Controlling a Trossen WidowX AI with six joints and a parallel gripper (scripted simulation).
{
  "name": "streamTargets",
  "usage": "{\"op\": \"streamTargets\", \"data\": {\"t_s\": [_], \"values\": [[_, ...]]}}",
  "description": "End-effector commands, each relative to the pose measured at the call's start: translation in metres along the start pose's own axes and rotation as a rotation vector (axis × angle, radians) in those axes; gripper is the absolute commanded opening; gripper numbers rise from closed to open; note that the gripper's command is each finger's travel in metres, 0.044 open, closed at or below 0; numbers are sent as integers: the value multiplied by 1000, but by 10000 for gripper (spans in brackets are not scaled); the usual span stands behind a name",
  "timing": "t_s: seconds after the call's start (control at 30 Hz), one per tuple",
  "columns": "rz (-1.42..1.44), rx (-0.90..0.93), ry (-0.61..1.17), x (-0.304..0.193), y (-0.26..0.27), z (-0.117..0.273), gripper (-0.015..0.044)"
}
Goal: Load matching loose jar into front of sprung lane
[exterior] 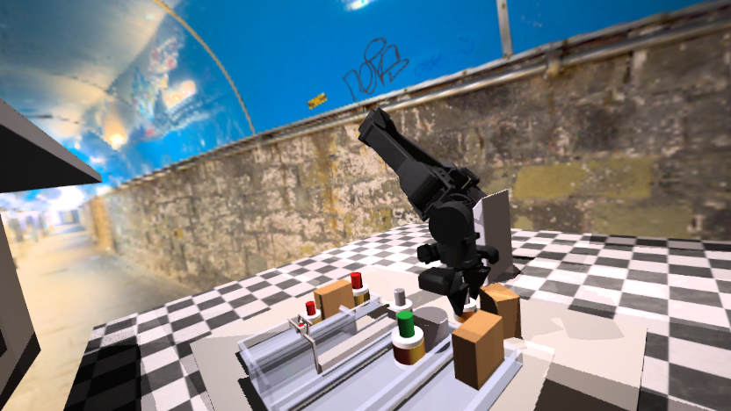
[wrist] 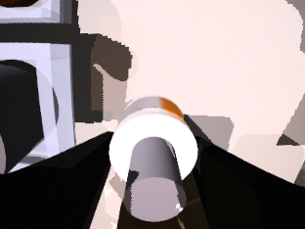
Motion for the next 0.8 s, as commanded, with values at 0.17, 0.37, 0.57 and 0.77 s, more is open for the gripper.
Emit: {"op": "streamTargets", "data": {"t_s": [0.17,0.37,0.57,0.77], "values": [[6,0,-4,0,0,1,59],[3,0,6,-4,4,26,0],[11,-4,7,-7,3,59,0],[10,-2,4,-10,-1,87,0]]}}
Point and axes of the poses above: the point midway between the two fingers, 35 mm back from their tips, its own z axis back along the fingers, its own y axis across the jaws, x = y × z, the point moved 9 cm from there along z, back along the fingers, and after that the axes turned 3 degrees about z, right-handed, at the moved point
